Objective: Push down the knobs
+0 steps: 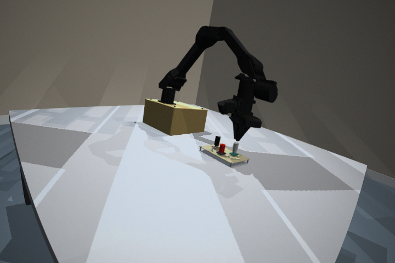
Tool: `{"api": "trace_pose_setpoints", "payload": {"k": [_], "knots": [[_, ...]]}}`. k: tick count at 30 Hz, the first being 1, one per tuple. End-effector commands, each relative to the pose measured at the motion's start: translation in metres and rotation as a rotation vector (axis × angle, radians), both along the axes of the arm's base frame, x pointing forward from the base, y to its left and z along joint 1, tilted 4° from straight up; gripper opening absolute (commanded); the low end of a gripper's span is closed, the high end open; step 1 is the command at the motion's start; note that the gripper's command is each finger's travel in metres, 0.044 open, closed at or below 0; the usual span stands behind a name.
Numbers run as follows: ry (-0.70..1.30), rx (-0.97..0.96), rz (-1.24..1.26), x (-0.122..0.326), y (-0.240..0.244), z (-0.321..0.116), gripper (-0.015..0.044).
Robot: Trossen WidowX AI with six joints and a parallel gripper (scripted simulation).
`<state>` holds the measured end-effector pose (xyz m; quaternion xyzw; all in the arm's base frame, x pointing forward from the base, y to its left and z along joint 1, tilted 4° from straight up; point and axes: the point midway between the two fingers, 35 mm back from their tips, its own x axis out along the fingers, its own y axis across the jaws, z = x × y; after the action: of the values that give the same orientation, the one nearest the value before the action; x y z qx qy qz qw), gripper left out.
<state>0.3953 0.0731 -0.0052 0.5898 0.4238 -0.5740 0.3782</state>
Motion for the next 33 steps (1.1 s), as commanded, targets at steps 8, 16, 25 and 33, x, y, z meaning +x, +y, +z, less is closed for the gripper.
{"api": "trace_pose_setpoints", "payload": {"k": [8, 16, 25, 33], "knots": [[0.002, -0.001, 0.001, -0.035, -0.01, 0.014, 0.0341], [0.001, -0.004, 0.002, -0.126, -0.032, 0.029, 0.044], [0.001, -0.005, 0.003, -0.167, -0.04, 0.026, 0.044], [0.001, -0.005, 0.003, -0.167, -0.04, 0.026, 0.044]]}}
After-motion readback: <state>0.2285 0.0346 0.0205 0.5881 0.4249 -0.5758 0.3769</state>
